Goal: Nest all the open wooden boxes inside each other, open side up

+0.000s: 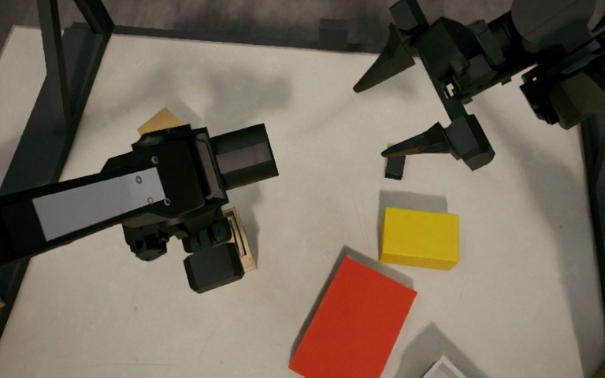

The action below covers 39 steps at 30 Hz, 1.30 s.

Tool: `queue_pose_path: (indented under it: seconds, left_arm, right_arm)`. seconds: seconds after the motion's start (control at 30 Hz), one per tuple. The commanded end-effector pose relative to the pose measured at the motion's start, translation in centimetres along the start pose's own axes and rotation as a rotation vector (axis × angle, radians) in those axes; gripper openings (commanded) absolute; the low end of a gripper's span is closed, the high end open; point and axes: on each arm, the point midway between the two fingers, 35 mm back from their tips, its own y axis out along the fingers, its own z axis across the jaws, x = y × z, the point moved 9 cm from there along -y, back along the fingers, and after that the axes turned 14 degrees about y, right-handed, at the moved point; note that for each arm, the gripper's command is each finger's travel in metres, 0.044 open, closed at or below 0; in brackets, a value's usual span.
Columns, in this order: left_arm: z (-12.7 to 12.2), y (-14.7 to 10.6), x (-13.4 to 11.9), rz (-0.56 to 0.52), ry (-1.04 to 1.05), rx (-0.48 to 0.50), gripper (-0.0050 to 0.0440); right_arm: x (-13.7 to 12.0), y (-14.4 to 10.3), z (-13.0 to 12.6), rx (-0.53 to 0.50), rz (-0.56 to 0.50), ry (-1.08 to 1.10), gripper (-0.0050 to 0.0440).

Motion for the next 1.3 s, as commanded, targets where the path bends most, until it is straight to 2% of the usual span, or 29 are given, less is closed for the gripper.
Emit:
queue_pose_path:
  seconds: [0.0, 0.33, 0.63, 1.27]
  left_arm:
    - [-0.1, 0.0, 0.5, -0.003, -0.017, 0.000, 0.0400]
    - [-0.1, 0.0, 0.5, -0.003, -0.017, 0.000, 0.0400]
    - [-0.1, 0.0, 0.5, -0.003, -0.017, 0.000, 0.0400]
    - [-0.1, 0.0, 0.5, -0.003, -0.017, 0.000, 0.0400]
  right_arm:
    - [0.0, 0.6, 0.2, -0.003, 0.004, 0.002, 0.0099]
    - [-0.1, 1.8, 0.2, -0.003, 0.006, 0.003, 0.0099]
    - [0.0, 1.3, 0.5, -0.004, 0.021, 0.011, 0.0099]
    - [-0.6, 2.2, 0.3, -0.004, 0.019, 0.010, 0.0099]
